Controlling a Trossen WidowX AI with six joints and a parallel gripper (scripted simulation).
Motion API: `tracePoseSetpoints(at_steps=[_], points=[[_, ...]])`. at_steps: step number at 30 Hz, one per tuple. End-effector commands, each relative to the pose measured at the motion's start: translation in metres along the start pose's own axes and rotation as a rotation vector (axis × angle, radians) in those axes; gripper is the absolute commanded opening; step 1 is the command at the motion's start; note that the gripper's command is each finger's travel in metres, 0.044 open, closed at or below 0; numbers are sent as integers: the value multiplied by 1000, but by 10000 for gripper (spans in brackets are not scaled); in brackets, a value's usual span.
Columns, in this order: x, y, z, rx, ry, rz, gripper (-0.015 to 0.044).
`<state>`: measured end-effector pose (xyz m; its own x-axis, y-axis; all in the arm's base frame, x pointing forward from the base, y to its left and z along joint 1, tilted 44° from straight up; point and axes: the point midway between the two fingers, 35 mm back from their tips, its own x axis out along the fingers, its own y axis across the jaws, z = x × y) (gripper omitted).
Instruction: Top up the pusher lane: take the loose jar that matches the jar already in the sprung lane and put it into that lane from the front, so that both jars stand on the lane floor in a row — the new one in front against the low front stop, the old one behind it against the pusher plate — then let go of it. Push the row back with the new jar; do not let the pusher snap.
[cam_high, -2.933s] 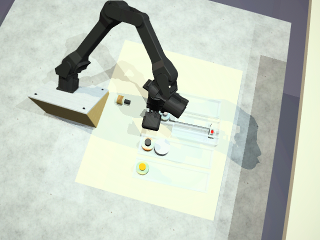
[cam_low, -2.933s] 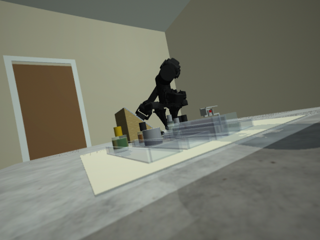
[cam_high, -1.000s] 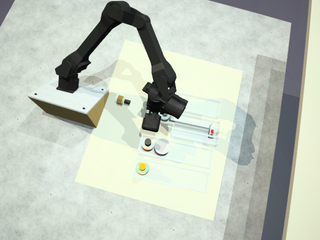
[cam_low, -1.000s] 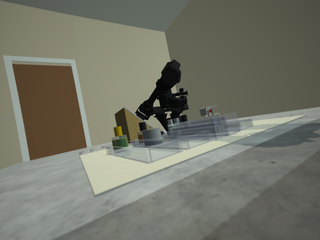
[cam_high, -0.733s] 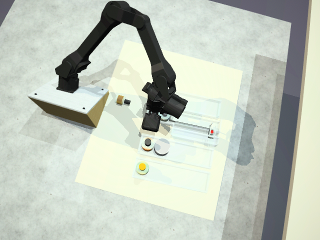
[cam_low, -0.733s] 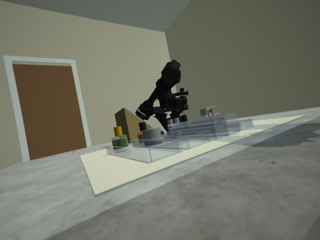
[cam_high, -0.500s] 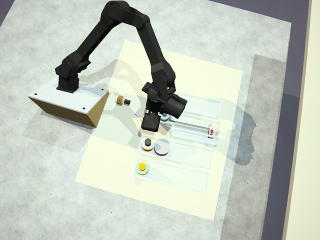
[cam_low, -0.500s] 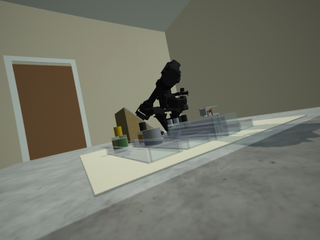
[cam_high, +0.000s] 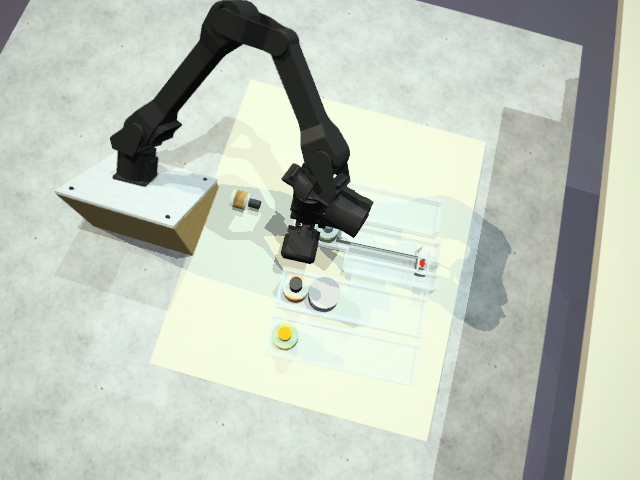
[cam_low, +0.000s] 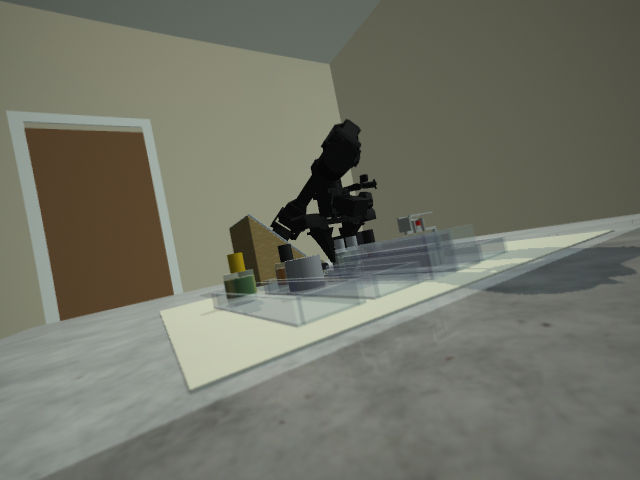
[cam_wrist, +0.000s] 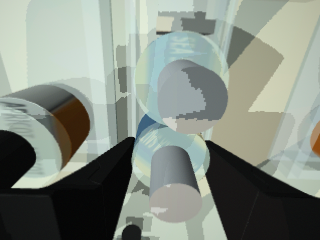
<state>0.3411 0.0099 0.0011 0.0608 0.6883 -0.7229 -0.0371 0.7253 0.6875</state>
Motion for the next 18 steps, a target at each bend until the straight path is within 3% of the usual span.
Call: tracePoseSetpoints(at_steps=[1, 18], points=[[0, 1, 1, -5, -9, 4, 0], [0, 0, -2, -5, -8, 4, 0]])
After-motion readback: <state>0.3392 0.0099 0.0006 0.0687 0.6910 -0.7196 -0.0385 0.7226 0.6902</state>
